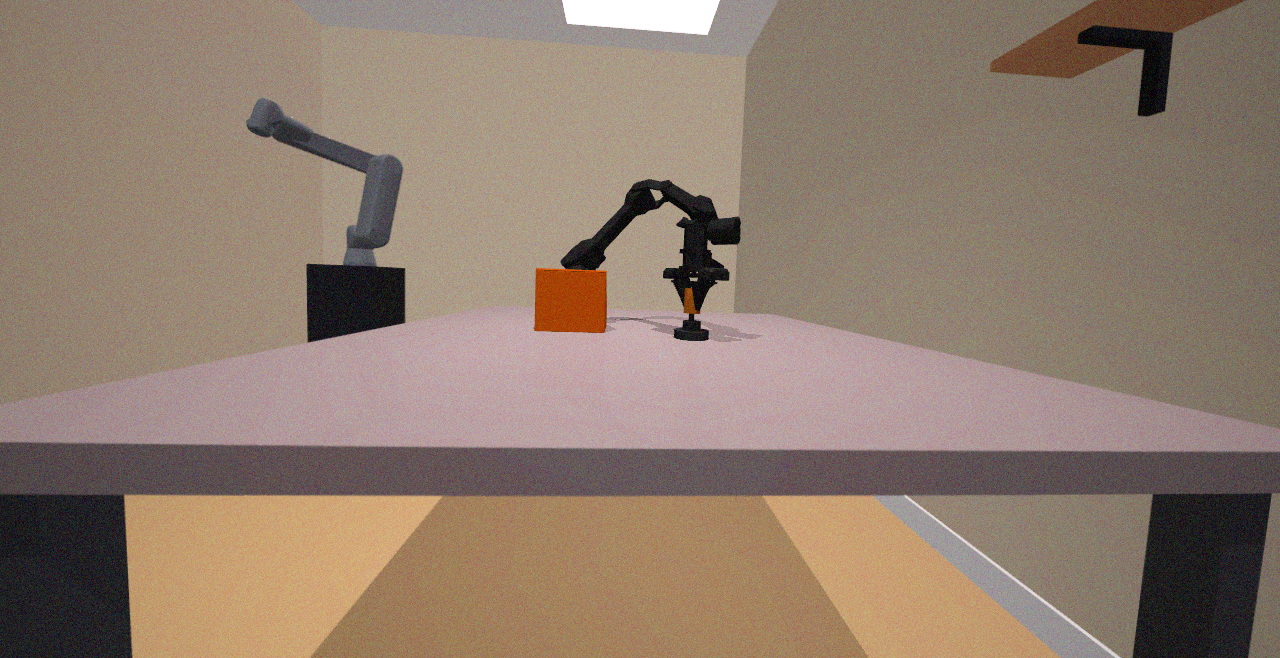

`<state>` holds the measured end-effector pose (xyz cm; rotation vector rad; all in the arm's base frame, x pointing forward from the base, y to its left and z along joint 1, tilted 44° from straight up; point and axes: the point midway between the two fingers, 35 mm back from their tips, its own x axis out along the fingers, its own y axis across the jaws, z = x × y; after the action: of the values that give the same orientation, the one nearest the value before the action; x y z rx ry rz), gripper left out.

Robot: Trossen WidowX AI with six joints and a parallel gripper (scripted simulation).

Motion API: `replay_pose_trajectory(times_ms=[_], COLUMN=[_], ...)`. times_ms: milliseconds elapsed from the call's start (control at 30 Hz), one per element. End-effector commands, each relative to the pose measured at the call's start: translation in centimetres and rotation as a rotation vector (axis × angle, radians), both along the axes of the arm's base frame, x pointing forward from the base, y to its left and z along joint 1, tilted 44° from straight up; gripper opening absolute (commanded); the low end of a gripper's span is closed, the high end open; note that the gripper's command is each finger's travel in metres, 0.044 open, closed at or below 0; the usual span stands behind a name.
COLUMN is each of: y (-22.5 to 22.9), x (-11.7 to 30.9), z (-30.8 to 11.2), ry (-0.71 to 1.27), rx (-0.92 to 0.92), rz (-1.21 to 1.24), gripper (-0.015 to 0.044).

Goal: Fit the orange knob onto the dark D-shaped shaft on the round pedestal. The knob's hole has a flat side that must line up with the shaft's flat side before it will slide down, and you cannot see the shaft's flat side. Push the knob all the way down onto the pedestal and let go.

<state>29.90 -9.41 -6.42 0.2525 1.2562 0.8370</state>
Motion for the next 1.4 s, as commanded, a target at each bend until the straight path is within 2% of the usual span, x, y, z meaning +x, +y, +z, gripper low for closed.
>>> replay_pose_trajectory(times_ms=[0,867,1100,1367], y=[-0.1,-0.16,-0.34,-0.29], x=[-0.04,0.16,0.19,0.06], z=[0.04,0.23,0.18,0.05], ry=[-0.011,-0.011,-0.145,-0.152], rx=[-0.003,-0.003,-0.017,-0.017], rz=[0.002,0.002,0.148,0.156], gripper=[0.0,0.0,0.0,0.0])
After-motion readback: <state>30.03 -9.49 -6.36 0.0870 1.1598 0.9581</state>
